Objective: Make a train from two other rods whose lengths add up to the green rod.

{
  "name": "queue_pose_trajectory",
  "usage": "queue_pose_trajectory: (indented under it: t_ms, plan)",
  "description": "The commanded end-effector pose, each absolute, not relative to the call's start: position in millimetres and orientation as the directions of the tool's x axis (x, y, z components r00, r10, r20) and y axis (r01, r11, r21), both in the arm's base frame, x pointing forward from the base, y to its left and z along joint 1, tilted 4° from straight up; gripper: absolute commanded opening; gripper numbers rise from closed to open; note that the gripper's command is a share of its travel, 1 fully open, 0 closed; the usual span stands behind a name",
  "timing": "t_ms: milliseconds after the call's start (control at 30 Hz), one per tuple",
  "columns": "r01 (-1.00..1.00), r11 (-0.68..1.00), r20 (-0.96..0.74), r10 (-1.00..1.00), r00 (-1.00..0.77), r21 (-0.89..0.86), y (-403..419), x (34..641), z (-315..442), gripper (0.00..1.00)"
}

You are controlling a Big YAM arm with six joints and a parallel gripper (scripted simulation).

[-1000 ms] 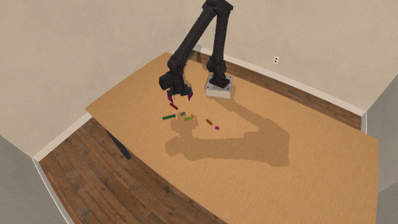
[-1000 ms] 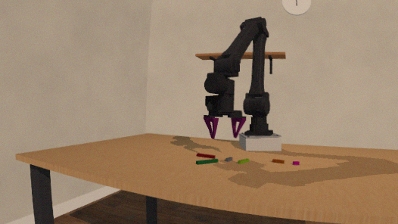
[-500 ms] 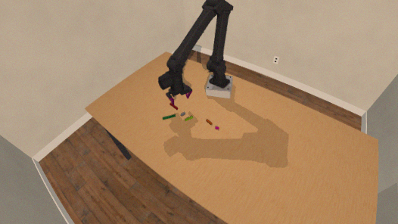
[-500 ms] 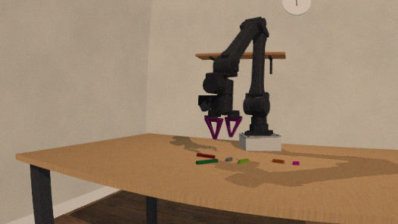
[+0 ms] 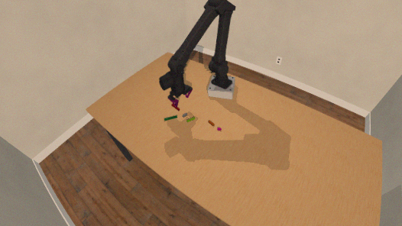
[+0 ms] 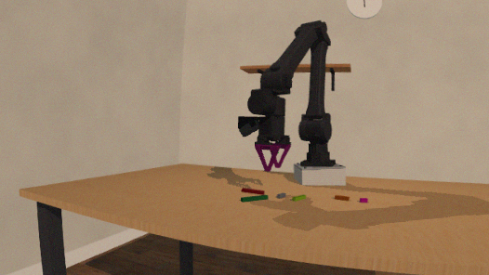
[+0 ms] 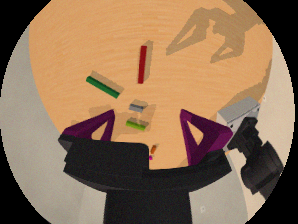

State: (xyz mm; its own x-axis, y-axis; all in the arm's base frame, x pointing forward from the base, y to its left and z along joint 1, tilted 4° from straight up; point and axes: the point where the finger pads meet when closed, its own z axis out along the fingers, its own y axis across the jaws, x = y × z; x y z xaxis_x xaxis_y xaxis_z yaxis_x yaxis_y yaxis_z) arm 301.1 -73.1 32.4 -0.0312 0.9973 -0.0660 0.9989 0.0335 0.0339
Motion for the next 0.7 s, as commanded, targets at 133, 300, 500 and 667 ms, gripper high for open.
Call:
queue_pose_trajectory:
  t_ms: [133, 300, 500, 667]
  plan:
    - [0.962, 0.268, -0.085, 0.961, -0.263, 0.049, -85.2, 321.7, 43.9, 1.00]
    - [0.938, 0.344, -0.086, 0.936, -0.340, 0.037, -85.6, 319.1, 42.1, 1.00]
    - [0.907, 0.419, -0.086, 0.905, -0.416, 0.027, -86.2, 317.4, 40.9, 1.00]
    - [0.825, 0.565, -0.098, 0.822, -0.561, 0.020, -89.6, 322.7, 44.7, 1.00]
